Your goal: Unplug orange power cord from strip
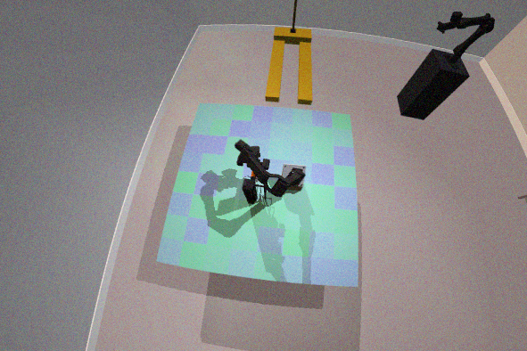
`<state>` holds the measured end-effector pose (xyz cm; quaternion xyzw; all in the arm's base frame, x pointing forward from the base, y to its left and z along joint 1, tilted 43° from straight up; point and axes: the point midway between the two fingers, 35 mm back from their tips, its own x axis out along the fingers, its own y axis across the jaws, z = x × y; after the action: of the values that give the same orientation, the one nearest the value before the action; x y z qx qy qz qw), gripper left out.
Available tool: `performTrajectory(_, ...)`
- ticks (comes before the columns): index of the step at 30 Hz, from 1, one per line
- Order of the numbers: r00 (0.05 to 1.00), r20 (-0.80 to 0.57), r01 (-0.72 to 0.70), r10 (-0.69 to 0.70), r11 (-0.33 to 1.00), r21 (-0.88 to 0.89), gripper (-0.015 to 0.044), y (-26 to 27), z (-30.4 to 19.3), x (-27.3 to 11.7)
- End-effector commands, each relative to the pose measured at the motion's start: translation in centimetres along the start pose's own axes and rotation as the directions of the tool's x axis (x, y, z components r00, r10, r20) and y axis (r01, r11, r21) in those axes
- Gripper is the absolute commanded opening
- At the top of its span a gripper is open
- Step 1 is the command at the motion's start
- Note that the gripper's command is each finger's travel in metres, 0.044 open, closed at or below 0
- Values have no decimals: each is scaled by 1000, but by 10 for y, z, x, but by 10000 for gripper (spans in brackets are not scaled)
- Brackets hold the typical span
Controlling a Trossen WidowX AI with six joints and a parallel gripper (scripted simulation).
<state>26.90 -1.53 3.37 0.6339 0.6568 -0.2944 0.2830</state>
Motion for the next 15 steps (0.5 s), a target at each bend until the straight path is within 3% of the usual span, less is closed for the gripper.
performTrajectory(1, 1000, 4, 5, -5, 1000, -3, 0, -1, 8, 1)
performTrajectory(15, 1000, 3, 5, -5, 1000, -2, 0, -4, 31, 3)
